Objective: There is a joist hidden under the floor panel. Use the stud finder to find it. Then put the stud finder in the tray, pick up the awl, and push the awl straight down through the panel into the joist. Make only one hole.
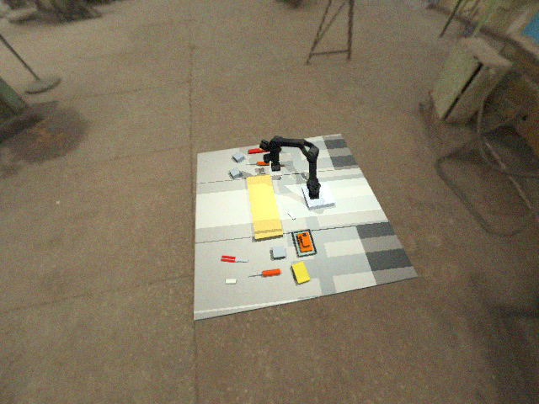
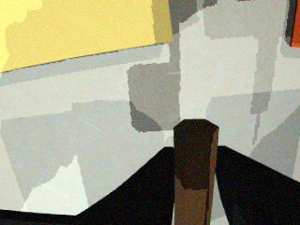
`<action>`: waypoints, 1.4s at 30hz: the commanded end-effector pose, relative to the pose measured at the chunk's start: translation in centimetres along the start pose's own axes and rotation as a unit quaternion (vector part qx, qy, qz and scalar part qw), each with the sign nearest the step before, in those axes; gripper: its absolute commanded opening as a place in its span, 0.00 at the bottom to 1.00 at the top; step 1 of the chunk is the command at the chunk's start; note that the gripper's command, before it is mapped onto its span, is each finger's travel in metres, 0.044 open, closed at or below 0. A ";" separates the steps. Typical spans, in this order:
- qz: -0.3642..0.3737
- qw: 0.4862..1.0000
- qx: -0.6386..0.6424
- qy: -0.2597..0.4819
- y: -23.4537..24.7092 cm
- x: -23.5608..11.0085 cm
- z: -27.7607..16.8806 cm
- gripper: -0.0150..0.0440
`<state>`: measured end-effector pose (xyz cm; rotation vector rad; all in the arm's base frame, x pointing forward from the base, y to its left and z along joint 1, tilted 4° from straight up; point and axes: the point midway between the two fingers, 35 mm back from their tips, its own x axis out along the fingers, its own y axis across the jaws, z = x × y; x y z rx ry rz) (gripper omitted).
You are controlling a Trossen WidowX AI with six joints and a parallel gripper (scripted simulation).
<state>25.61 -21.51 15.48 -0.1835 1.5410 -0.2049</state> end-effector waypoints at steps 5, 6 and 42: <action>-0.114 0.991 0.045 -0.053 -0.9 -1.8 0.1 0.25; -0.126 0.989 0.051 -0.060 -1.0 -2.0 0.1 0.25; -0.405 0.761 0.365 -0.352 -0.8 -10.1 -5.4 0.25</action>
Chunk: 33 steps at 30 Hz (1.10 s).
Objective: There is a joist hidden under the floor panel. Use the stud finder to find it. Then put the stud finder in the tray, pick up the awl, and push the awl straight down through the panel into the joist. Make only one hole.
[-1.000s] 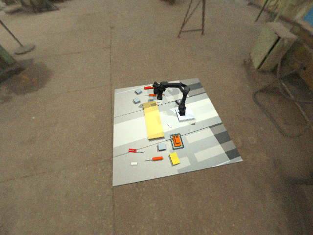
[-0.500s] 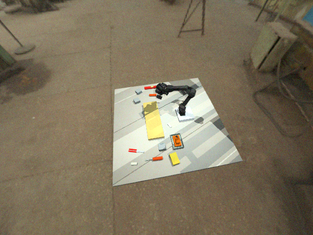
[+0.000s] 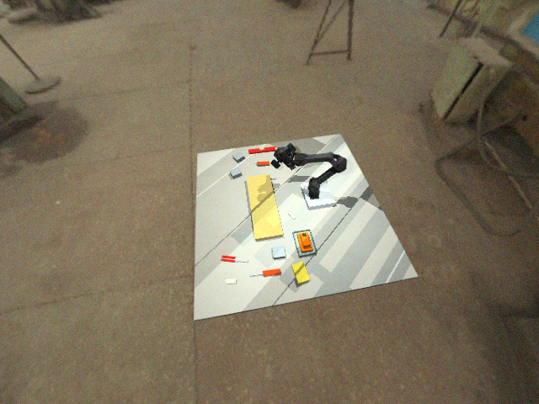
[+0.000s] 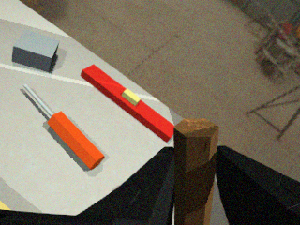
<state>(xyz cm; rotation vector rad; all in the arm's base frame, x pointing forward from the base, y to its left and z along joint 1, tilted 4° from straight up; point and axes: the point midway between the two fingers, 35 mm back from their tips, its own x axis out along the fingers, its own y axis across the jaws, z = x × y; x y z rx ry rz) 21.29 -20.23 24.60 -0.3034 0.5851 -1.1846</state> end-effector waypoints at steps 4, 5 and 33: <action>-0.055 0.990 0.115 -0.052 -2.3 -1.9 -0.7 0.25; -0.061 0.988 0.129 -0.058 -2.6 -2.1 -0.9 0.25; 0.267 0.939 0.139 -0.169 9.8 -3.1 1.8 0.25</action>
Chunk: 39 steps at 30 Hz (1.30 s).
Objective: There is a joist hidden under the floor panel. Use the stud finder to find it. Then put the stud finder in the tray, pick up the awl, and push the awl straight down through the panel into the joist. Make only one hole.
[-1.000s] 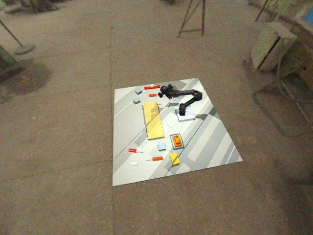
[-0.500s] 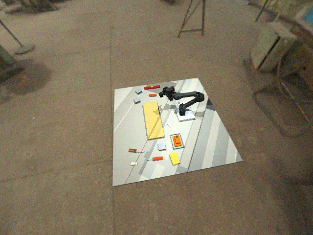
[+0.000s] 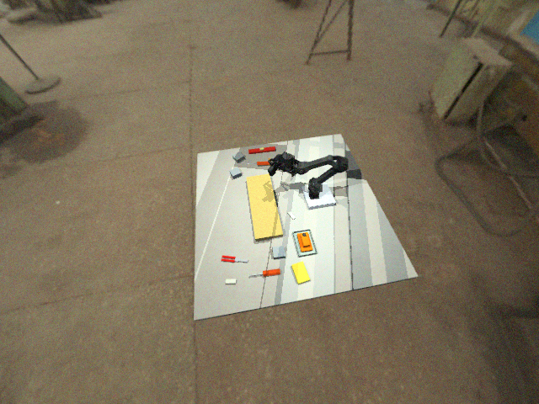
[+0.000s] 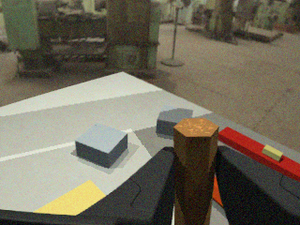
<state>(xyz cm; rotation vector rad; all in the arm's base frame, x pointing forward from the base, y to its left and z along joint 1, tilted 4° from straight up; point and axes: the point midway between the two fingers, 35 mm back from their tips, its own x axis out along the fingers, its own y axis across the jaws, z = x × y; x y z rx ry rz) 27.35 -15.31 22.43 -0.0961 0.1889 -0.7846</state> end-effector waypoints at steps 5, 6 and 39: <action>0.150 0.988 0.001 -0.026 5.1 0.3 -0.5 0.25; 0.167 0.986 0.001 -0.029 5.6 0.3 -0.5 0.25; 0.418 0.905 -0.009 -0.078 12.9 -3.0 -2.0 0.25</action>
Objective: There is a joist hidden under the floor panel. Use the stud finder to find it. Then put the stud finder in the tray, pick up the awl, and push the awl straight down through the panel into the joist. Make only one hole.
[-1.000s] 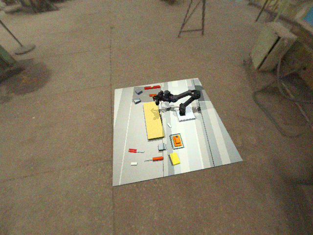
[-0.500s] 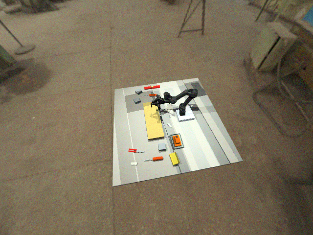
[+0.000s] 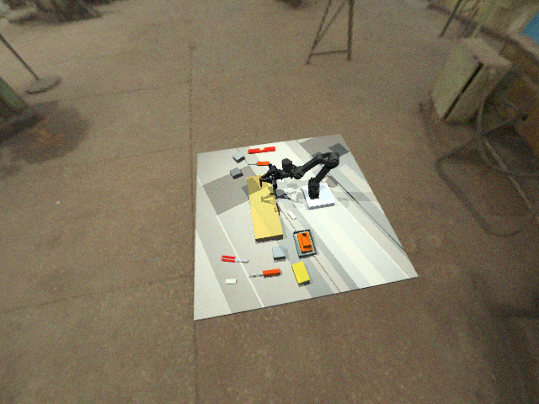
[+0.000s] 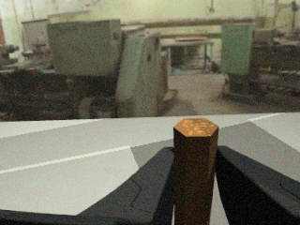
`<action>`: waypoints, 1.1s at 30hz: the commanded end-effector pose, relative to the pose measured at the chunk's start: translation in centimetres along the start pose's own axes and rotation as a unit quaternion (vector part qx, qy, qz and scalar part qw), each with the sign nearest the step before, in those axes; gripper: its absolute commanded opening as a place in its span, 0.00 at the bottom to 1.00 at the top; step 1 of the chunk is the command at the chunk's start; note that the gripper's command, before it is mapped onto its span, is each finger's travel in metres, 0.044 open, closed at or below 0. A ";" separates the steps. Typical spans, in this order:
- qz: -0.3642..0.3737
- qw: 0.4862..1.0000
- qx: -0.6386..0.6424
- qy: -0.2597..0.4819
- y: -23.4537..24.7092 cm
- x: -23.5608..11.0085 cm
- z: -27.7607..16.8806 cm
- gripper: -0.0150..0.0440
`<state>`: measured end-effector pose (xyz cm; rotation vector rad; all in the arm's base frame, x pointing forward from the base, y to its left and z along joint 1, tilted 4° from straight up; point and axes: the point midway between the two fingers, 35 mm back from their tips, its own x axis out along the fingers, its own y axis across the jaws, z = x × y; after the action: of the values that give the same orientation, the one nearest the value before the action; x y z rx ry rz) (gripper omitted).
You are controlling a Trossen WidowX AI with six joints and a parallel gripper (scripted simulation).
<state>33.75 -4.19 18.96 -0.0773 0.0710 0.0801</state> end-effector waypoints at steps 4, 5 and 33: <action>0.003 1.000 -0.003 -0.002 0.1 0.1 -0.3 0.25; 0.003 1.000 -0.003 -0.002 0.1 0.1 -0.3 0.25; 0.003 1.000 -0.003 -0.001 0.0 0.4 -1.7 0.25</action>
<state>33.96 -4.33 17.44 -0.0775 0.0705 0.0815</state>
